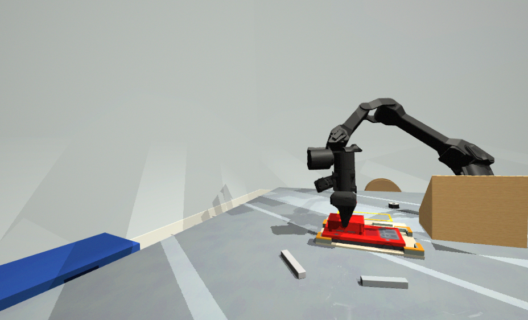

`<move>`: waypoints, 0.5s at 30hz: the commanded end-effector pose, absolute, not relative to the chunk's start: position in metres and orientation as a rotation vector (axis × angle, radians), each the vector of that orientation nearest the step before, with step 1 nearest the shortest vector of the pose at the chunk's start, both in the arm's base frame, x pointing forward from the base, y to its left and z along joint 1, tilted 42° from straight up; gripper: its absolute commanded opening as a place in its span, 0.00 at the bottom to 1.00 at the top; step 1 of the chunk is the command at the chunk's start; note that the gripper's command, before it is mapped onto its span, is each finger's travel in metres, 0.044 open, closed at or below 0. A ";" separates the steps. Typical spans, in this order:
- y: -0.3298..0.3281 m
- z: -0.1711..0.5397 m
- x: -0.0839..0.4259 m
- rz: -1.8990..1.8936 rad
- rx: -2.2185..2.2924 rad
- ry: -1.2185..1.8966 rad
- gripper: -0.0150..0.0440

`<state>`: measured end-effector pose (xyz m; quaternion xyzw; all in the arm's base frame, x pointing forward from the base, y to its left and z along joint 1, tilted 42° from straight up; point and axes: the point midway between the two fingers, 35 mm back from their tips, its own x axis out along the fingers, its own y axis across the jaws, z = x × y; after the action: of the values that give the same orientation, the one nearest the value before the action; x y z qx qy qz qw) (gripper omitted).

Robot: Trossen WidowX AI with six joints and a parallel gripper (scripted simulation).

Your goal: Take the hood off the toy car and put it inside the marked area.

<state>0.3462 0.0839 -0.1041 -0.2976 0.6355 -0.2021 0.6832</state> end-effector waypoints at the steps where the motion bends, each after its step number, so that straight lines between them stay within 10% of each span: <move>1: 0.088 -0.099 0.347 -0.451 -0.657 1.421 0.25; 15: 0.094 -0.092 0.346 -0.450 -0.656 1.421 0.25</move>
<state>0.3443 0.0901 -0.0970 -0.2985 0.6364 -0.2018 0.6820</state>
